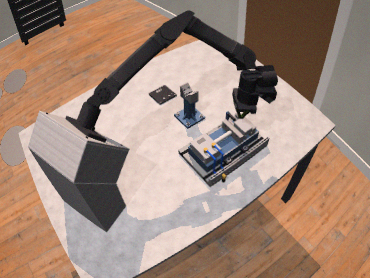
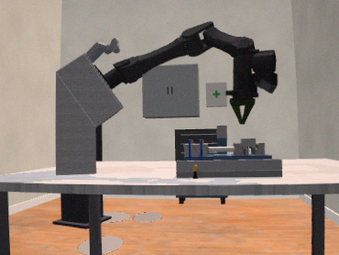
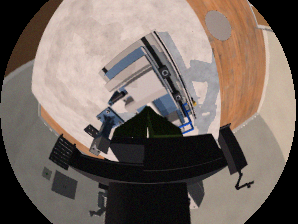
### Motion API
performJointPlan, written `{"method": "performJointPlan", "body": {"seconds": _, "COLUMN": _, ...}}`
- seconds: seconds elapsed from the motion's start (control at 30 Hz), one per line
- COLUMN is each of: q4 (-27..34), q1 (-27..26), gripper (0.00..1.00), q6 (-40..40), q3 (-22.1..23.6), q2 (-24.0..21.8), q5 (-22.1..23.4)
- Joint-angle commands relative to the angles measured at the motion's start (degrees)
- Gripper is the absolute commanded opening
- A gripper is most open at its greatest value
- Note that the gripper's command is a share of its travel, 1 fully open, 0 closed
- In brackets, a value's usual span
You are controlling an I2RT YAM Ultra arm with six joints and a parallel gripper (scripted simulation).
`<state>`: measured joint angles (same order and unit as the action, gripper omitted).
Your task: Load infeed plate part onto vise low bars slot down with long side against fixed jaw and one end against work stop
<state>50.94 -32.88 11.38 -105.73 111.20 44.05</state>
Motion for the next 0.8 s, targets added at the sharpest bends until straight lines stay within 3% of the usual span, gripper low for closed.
{"method": "performJointPlan", "body": {"seconds": 0.0, "q4": -1.0, "q1": -2.1, "gripper": 0.00, "q6": 9.6, "q3": 1.4, "q2": -2.6, "q5": 0.4}}
{"method": "performJointPlan", "body": {"seconds": 0.77, "q4": -4.2, "q1": -2.7, "gripper": 0.00, "q6": 52.3, "q3": 8.1, "q2": -5.6, "q5": 0.5}}
